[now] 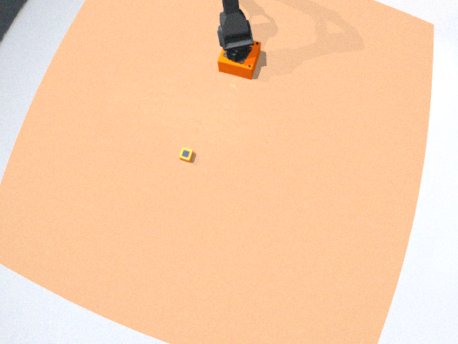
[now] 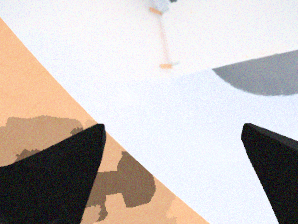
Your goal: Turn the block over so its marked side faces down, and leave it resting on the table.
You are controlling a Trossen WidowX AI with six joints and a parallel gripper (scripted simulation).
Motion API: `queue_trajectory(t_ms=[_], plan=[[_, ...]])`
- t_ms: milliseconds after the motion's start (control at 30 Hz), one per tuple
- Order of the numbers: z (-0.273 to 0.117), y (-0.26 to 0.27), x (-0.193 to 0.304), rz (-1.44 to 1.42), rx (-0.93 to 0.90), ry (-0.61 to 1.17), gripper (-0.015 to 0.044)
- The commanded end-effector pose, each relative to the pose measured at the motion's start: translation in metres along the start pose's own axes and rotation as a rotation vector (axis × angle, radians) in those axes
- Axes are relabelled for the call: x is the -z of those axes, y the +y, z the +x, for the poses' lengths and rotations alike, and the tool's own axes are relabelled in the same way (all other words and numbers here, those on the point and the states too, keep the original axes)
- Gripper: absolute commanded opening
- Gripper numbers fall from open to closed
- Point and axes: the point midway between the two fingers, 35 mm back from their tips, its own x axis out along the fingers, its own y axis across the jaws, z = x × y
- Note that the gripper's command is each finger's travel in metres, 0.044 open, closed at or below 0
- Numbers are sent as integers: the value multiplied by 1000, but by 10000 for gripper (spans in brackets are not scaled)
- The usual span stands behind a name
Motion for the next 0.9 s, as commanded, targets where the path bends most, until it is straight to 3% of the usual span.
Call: queue_trajectory(t_ms=[0,200,467,867], plan=[[-1,2,-2,-4,-5,-4,426],[-52,74,-49,-135,-159,-129,440],[-154,175,-85,-362,-381,-307,440],[-317,290,-49,-676,-691,-472,440]])
